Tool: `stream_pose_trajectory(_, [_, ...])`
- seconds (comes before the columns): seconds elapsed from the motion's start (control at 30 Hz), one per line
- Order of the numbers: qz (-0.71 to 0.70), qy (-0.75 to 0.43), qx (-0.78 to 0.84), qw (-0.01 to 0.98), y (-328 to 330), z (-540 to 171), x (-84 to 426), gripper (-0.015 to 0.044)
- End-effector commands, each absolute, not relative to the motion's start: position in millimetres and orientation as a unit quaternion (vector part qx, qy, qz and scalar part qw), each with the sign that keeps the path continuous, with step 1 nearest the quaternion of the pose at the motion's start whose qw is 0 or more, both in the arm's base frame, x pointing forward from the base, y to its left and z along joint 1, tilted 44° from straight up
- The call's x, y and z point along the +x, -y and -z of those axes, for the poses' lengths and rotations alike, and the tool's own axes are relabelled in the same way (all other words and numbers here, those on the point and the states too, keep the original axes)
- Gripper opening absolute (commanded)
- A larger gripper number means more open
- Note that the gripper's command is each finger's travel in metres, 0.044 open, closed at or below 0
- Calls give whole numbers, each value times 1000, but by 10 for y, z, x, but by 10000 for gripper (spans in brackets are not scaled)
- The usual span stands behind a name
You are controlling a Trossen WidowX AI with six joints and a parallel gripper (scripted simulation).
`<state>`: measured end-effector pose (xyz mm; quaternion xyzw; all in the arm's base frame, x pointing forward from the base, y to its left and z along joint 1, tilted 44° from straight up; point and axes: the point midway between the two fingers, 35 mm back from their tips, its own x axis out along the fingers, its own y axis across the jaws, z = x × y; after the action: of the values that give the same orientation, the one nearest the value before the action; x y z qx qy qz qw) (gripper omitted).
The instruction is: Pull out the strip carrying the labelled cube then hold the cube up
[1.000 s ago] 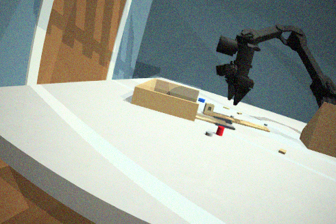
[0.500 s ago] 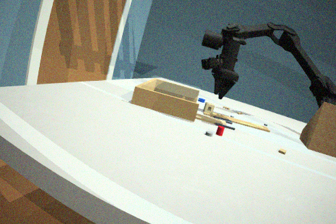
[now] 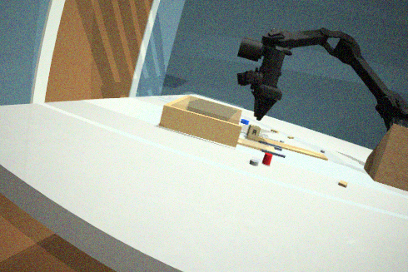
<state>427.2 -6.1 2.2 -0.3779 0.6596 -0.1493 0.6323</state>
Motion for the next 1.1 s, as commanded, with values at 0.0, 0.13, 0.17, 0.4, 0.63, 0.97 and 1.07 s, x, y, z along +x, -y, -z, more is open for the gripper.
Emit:
stream_pose_trajectory(0.0, [148, -663, -378, 629, 130, 59, 4270, 250])
stream_pose_trajectory(0.13, [148, -663, -378, 629, 175, 106, 4277, 250])
stream_pose_trajectory(0.17, [149, -663, -378, 629, 186, 118, 4278, 250])
stream_pose_trajectory(0.4, [149, -663, -378, 629, 264, 201, 4286, 250])
stream_pose_trajectory(0.63, [149, -663, -378, 629, 343, 283, 4290, 250])
stream_pose_trajectory(0.97, [149, -663, -378, 628, 383, 323, 4291, 250])
stream_pose_trajectory(1.07, [149, -662, -376, 631, 363, 310, 4297, 171])
